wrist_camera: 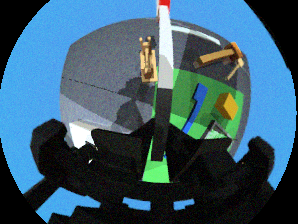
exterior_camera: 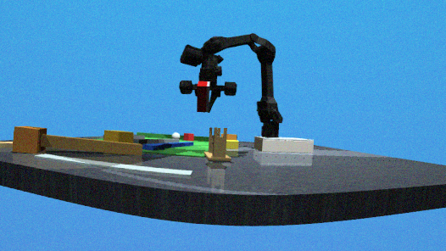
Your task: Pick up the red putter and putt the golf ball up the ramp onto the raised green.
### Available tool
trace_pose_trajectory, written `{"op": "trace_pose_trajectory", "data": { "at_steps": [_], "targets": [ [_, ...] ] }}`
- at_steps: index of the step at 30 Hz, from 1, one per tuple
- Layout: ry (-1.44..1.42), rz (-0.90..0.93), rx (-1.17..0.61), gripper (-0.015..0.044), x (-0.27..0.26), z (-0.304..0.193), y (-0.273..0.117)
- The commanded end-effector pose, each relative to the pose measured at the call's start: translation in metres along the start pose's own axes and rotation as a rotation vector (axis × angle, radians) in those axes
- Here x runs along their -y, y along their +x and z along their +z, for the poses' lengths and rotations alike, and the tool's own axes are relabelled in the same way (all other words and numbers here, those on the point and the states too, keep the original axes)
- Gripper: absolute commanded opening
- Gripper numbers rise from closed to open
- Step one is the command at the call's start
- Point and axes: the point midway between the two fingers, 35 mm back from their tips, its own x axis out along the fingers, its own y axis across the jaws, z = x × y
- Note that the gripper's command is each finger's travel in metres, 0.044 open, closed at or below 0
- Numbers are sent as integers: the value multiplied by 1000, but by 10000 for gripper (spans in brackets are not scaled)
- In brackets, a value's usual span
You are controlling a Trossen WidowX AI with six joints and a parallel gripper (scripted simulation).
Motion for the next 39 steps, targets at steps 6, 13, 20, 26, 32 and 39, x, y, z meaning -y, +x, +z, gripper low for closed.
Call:
{"op": "trace_pose_trajectory", "data": {
  "at_steps": [6, 13, 20, 26, 32, 39],
  "targets": [
    [257, -42, -31, 0, 21, -46, -14],
    [450, -72, -53, 0, 31, -82, -25],
    [645, -103, -73, 0, 36, -120, -36],
    [812, -128, -89, 0, 37, -152, -46],
    [979, -153, -104, 0, 33, -184, -56],
    [1175, -182, -120, 0, 25, -220, -68]
  ]
}}
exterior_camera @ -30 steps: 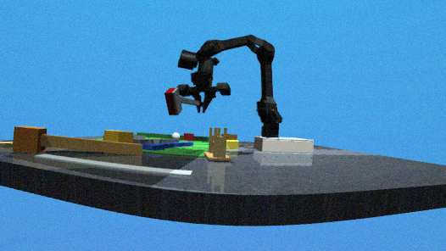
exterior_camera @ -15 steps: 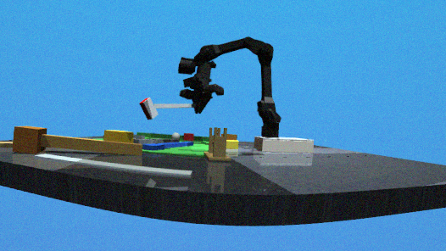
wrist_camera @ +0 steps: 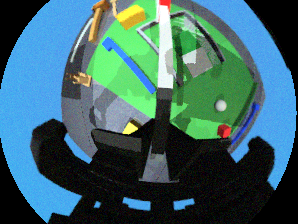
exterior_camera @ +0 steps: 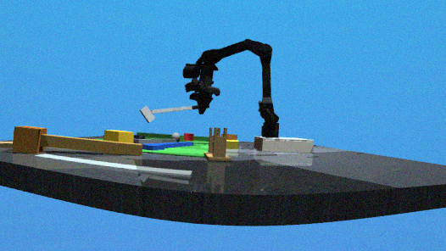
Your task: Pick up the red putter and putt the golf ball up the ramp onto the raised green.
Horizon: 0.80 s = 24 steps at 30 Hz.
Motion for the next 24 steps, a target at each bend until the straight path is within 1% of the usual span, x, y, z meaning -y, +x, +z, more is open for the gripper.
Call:
{"op": "trace_pose_trajectory", "data": {
  "at_steps": [1, 13, 24],
  "targets": [
    [129, -21, -5, 0, 18, -16, -6],
    [464, -63, -34, 0, 58, -67, -17],
    [772, -98, -59, 0, 83, -119, -27]
  ]
}}
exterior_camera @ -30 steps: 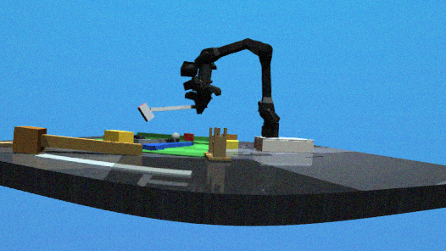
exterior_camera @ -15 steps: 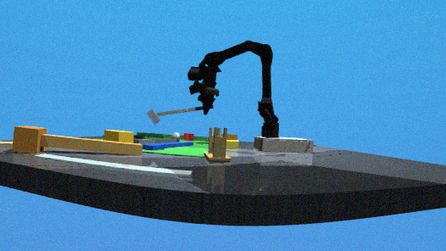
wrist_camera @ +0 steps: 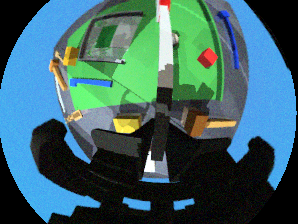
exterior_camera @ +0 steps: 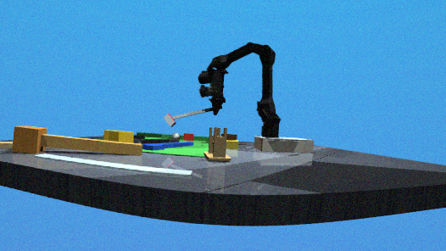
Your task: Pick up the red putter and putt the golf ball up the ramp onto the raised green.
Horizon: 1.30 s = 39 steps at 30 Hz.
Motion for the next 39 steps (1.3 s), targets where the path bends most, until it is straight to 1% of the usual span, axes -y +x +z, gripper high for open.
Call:
{"op": "trace_pose_trajectory", "data": {
  "at_steps": [1, 6, 13, 23, 39],
  "targets": [
    [131, -19, -4, 0, 21, -12, -4],
    [251, -32, -15, 0, 39, -25, -6],
    [256, -32, -15, 0, 40, -26, -5],
    [256, -32, -15, 0, 41, -27, 31],
    [256, -32, -15, 0, 42, -27, 50]
  ]
}}
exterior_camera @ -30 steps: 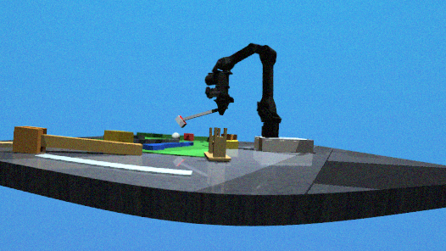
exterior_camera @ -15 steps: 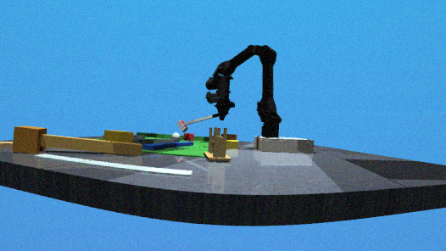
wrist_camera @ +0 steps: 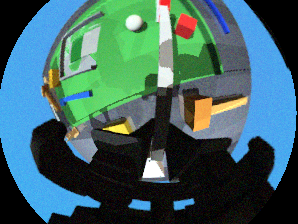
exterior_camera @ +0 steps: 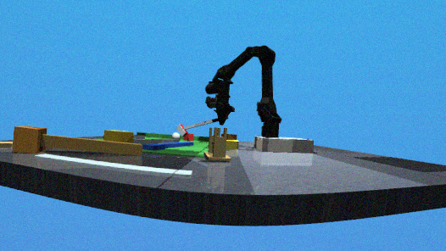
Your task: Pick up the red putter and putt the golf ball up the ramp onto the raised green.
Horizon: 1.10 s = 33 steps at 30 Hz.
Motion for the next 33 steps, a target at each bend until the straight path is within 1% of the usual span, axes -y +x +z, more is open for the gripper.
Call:
{"op": "trace_pose_trajectory", "data": {
  "at_steps": [1, 9, 21, 29, 33],
  "targets": [
    [5, -1, -2, 0, 1, 0, 8],
    [5, -1, -3, 0, 0, 0, 20],
    [0, 1, -2, 0, 0, -1, 17],
    [5, -3, -3, 0, 19, 0, 20],
    [5, -4, -3, 0, 20, 0, 20]
  ]
}}
